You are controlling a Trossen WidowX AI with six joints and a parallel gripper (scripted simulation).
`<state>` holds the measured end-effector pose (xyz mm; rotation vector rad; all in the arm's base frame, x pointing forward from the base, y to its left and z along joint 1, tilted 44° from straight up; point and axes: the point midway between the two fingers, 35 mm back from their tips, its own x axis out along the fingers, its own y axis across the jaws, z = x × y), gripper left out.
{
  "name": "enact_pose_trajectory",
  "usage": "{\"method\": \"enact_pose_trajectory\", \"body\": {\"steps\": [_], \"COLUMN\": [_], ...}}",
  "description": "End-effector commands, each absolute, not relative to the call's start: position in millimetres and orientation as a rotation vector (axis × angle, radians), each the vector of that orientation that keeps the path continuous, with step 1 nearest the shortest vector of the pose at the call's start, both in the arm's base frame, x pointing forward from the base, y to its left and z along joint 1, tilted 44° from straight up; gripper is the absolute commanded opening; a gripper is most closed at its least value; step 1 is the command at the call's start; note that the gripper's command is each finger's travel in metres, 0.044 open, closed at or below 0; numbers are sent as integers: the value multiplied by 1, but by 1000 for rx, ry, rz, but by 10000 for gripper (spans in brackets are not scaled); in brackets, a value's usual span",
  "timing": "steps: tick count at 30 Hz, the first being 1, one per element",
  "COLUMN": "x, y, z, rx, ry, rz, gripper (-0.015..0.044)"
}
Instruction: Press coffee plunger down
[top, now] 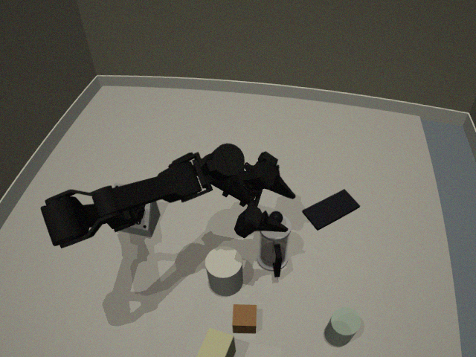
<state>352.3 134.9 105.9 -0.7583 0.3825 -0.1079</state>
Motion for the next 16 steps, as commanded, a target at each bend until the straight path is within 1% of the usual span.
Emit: {"method": "enact_pose_trajectory", "body": {"steps": [1,5,16], "x": [344,322,320], "y": [153,173,173], "z": [129,164,164], "rx": [-744,-755,-756], "ry": [378,383,382], "rz": [-113,-119,-120], "gripper": [440,440,440]}}
